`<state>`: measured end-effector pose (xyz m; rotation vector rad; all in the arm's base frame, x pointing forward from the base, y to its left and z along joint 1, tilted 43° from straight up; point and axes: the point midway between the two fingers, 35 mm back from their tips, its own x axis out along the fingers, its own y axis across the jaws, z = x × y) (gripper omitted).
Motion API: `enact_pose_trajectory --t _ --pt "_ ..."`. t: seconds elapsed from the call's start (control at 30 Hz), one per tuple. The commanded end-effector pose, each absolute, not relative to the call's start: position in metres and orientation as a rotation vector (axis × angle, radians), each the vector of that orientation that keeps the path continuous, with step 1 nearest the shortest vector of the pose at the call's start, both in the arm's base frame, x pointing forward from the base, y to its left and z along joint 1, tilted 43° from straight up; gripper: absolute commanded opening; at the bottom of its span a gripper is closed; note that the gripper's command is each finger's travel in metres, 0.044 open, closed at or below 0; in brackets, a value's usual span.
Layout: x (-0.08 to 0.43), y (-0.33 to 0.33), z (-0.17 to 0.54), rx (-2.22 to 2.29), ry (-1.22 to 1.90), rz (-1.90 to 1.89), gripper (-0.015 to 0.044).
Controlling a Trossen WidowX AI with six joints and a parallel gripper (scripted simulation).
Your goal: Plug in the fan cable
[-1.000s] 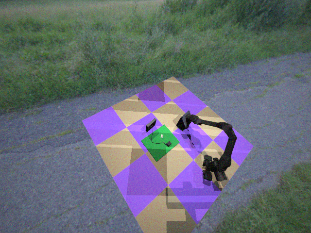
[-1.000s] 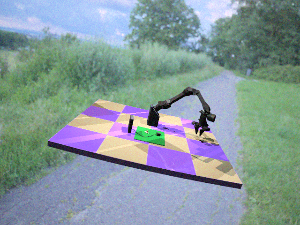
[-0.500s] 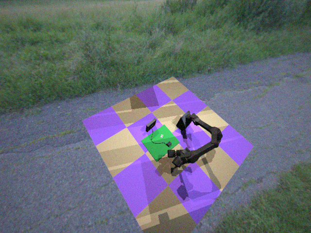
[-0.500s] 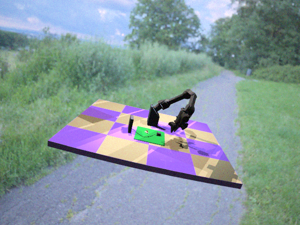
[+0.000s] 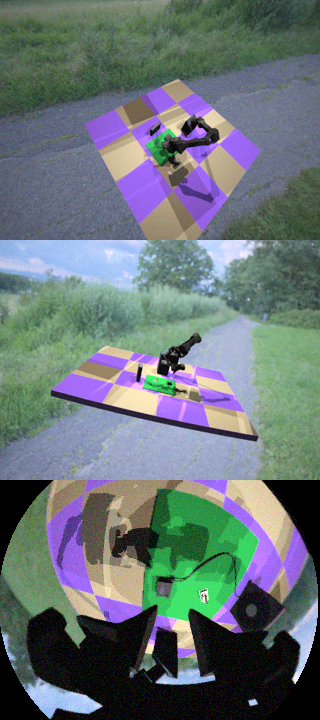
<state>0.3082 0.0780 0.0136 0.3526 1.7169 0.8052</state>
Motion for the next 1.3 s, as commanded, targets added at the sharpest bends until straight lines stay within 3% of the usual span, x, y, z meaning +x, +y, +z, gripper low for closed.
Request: enact_pose_trajectory --t 0.0,1.27 --pt "0.305 0.09 -0.002 0.368 1.728 0.8 0.021" --pt "0.299 0.133 -0.047 0.37 1.728 0.804 0.021"
